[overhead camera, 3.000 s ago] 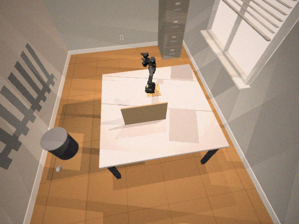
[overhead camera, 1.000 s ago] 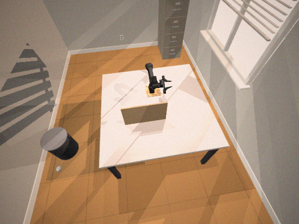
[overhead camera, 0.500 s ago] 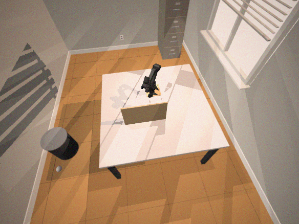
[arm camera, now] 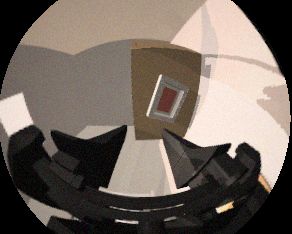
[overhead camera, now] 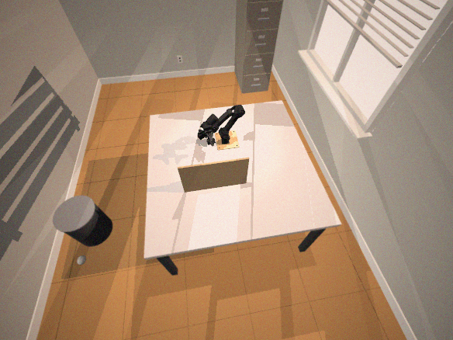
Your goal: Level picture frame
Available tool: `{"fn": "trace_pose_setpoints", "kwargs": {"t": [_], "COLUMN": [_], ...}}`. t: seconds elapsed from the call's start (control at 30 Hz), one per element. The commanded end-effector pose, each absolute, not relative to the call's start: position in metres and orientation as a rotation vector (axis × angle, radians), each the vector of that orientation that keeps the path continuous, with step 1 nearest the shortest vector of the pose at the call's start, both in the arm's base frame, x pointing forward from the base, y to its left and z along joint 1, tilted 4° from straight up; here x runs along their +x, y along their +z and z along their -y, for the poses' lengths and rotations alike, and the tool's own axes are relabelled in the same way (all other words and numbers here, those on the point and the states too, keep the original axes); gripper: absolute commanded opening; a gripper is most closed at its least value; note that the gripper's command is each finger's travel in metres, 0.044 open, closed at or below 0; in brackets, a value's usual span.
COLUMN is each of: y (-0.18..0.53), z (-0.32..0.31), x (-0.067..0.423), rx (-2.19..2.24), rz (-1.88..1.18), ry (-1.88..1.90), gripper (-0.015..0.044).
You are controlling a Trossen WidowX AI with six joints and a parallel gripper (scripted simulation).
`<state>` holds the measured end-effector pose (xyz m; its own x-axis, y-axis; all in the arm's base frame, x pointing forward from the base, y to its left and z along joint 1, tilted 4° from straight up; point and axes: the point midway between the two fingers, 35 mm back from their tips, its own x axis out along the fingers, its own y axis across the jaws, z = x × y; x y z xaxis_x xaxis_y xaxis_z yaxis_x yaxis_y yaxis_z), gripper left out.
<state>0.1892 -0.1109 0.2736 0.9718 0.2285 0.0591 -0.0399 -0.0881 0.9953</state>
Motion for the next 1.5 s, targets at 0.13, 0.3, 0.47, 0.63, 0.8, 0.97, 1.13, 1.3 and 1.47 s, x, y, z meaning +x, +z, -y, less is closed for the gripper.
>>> {"fn": "trace_pose_setpoints", "kwargs": {"t": [0.13, 0.3, 0.47, 0.63, 0.8, 0.97, 1.13, 1.3, 1.47], "y": [0.2631, 0.2631, 0.2631, 0.2631, 0.2631, 0.2631, 0.2631, 0.2631, 0.2631], "z": [0.1369, 0.1369, 0.1369, 0.1369, 0.1369, 0.1369, 0.1369, 0.1369, 0.1369], "x": [0.1665, 0.1665, 0.1665, 0.1665, 0.1665, 0.1665, 0.1665, 0.1665, 0.1665], "rx": [1.812, 1.812, 1.812, 1.812, 1.812, 1.812, 1.812, 1.812, 1.812], "rz": [-0.046, -0.046, -0.046, -0.046, -0.046, -0.046, -0.046, -0.046, -0.046], "ry": [0.088, 0.088, 0.088, 0.088, 0.088, 0.088, 0.088, 0.088, 0.088], "gripper": [0.0260, 0.0260, 0.0260, 0.0260, 0.0260, 0.0260, 0.0260, 0.0260, 0.0260]}}
